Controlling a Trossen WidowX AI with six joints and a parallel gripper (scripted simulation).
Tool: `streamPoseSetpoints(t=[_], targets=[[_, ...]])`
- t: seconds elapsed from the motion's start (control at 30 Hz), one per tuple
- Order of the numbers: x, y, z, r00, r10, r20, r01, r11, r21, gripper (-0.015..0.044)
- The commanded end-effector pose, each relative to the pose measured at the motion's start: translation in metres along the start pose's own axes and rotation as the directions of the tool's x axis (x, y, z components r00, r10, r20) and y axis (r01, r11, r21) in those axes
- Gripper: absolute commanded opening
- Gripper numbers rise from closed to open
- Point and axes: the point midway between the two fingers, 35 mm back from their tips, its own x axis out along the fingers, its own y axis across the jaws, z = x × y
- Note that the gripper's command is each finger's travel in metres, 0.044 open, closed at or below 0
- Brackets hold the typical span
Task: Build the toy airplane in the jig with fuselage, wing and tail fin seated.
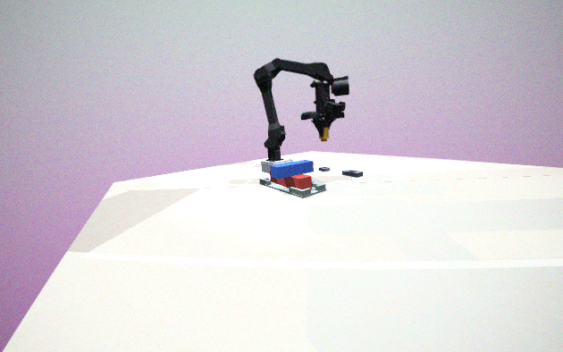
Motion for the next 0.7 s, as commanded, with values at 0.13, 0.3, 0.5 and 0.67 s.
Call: streamPoseSetpoints(t=[0.13,0.3,0.5,0.67], targets=[[-0.008,-0.005,0.002,1.000,0.001,-0.001,-0.001,1.000,-0.001,0.0000],[-0.005,-0.017,0.012,1.000,0.000,0.001,0.000,1.000,-0.002,0.0000],[-0.001,-0.032,0.024,1.000,-0.002,0.002,0.002,1.000,-0.004,0.0000],[0.002,-0.046,0.033,1.000,-0.003,0.004,0.003,1.000,-0.005,0.0000]])
